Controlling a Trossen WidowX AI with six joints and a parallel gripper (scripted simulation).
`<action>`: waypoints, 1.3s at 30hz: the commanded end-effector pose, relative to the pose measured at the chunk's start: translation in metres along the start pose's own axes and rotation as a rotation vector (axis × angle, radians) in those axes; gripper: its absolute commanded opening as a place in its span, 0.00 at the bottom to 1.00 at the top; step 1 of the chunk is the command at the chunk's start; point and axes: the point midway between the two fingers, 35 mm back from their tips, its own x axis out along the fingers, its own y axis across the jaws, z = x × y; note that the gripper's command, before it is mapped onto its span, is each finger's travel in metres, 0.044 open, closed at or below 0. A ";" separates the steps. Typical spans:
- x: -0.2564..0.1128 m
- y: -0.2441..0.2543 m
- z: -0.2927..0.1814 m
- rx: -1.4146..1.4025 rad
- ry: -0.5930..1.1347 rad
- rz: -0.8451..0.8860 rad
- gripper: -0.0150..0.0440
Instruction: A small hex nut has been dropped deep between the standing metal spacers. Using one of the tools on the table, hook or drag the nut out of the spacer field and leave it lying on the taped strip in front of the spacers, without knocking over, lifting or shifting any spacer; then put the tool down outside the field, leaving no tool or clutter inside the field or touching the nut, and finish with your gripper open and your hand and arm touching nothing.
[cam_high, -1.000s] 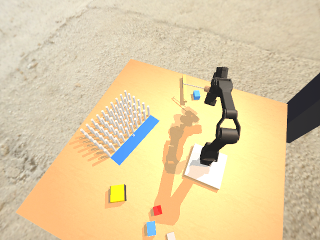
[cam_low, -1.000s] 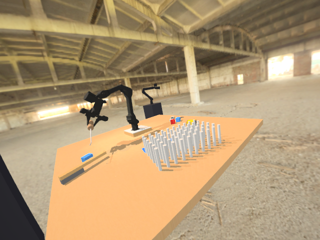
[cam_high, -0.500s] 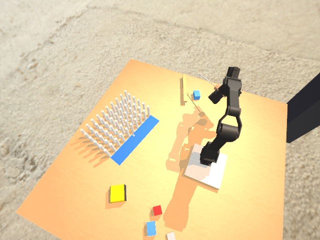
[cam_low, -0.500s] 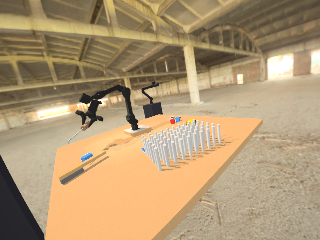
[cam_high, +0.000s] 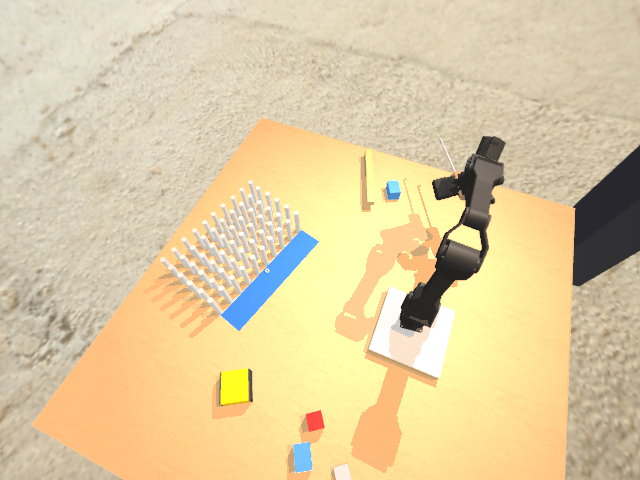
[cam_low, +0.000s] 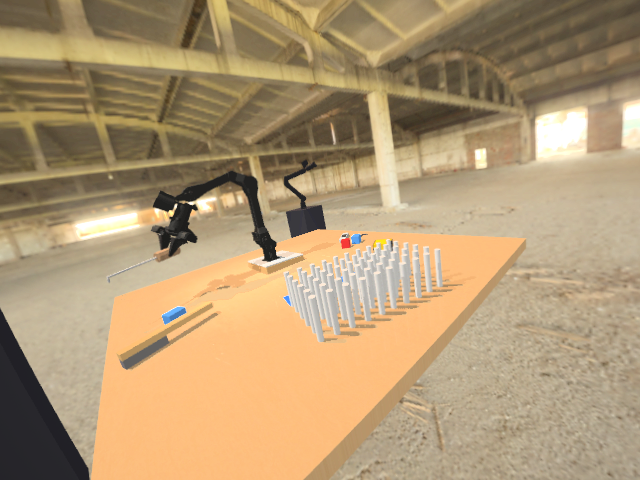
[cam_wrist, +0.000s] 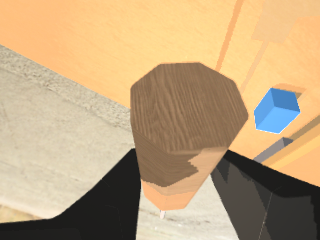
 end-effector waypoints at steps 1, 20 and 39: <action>0.004 0.014 0.007 0.133 -0.011 0.006 0.25; 0.008 0.056 0.035 0.554 -0.033 0.048 0.25; 0.025 0.055 0.042 0.554 -0.033 0.049 0.25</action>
